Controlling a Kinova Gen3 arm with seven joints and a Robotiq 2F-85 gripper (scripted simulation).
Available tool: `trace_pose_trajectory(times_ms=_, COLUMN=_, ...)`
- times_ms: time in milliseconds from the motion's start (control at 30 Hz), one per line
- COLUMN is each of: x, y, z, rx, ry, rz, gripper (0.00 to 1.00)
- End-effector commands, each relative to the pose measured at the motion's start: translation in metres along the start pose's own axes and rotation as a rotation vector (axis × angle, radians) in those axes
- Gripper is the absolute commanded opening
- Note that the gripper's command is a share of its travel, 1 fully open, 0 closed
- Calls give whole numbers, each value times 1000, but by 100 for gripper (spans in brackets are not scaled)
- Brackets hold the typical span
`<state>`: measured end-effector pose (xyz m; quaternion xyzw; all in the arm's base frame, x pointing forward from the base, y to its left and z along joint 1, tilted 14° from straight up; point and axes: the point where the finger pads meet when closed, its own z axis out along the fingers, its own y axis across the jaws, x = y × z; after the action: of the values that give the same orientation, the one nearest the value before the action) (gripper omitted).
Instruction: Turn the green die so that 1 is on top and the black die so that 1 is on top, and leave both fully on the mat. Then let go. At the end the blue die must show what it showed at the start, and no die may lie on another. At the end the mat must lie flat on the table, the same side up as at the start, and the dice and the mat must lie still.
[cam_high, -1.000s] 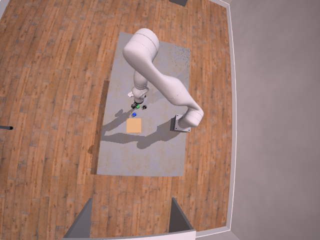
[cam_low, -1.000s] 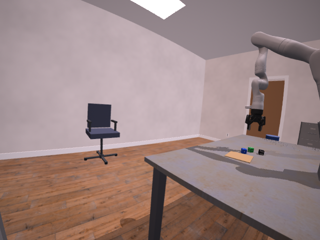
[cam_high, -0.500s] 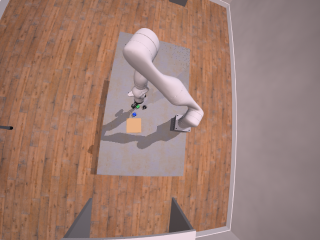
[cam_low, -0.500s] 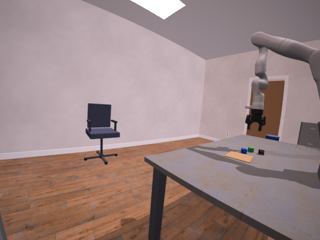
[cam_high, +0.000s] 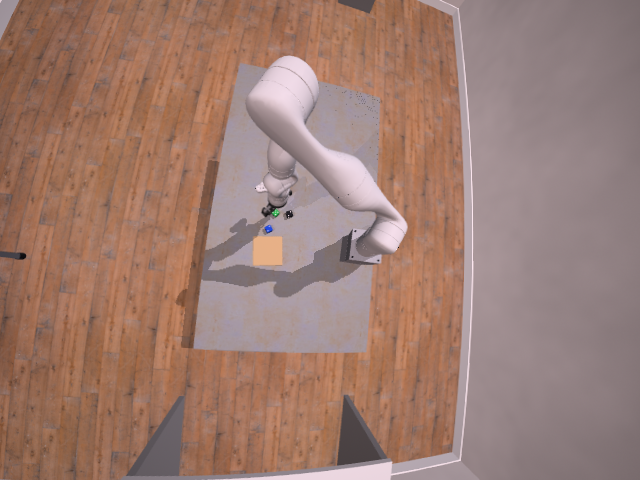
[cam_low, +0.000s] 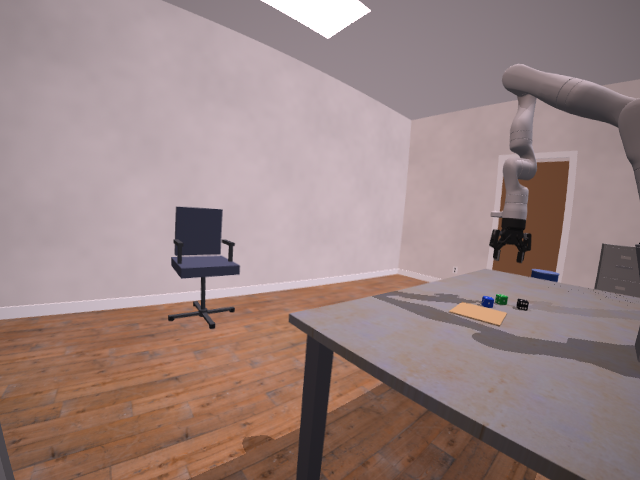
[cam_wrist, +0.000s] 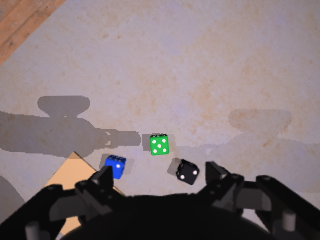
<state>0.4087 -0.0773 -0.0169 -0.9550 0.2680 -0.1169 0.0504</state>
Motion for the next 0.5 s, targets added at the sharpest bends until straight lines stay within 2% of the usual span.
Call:
trace_pose_trajectory(times_ms=0, x=1, y=0, z=0, rx=2, ry=2, rz=25, gripper=100)
trace_pose_trajectory(times_ms=467, x=5, y=-5, z=7, rx=20, ry=12, rz=290, gripper=100)
